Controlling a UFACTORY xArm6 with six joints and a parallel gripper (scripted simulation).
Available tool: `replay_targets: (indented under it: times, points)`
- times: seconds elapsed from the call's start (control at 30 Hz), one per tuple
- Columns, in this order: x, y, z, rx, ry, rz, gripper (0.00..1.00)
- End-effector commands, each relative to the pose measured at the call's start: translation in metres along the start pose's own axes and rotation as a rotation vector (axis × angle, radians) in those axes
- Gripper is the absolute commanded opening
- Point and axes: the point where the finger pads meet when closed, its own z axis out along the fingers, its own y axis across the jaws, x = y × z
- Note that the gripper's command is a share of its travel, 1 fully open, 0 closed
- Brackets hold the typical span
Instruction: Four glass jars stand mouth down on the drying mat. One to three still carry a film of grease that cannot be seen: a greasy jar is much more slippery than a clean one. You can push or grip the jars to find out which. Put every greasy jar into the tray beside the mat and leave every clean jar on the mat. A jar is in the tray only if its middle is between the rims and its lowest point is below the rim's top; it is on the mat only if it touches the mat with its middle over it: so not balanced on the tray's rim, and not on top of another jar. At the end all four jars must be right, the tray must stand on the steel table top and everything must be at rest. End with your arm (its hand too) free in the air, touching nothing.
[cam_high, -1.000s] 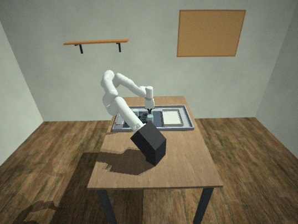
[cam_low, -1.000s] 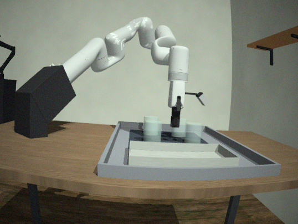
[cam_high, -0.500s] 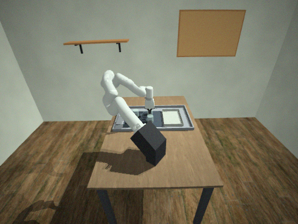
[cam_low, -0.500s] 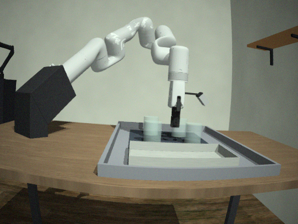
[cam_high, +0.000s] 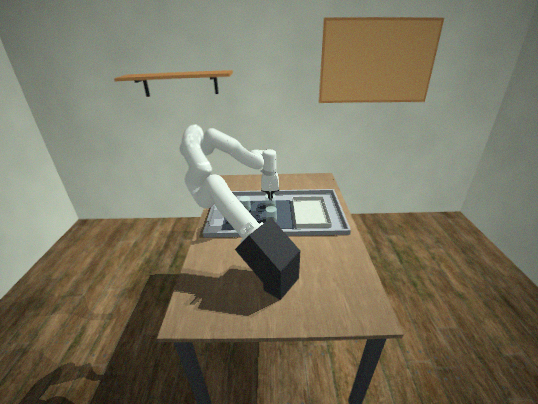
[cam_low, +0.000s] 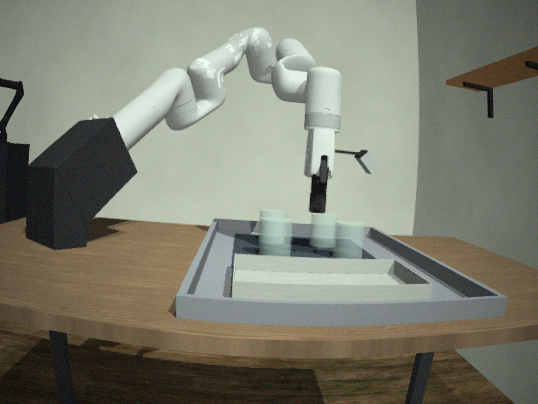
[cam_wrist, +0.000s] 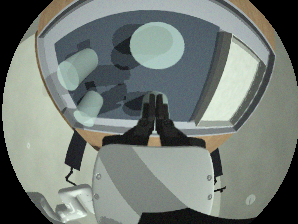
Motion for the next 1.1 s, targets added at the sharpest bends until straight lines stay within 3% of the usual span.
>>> replay_targets:
  times: [0.0,0.13,0.53,0.6,0.87,0.97,1.07]
  points:
    - [0.001,0.0,-0.027,0.0,0.001,-0.001,0.0]
    - [0.001,0.0,-0.043,0.0,0.001,-0.001,0.0]
    - [-0.01,-0.096,-0.043,0.0,0.001,-0.001,0.0]
    - [-0.01,-0.096,-0.043,0.0,0.001,-0.001,0.0]
    - [-0.016,-0.159,-0.043,0.0,0.001,-0.001,0.0]
    - [-0.016,-0.159,-0.043,0.0,0.001,-0.001,0.0]
    - [-0.016,-0.159,-0.028,0.0,0.001,-0.001,0.0]
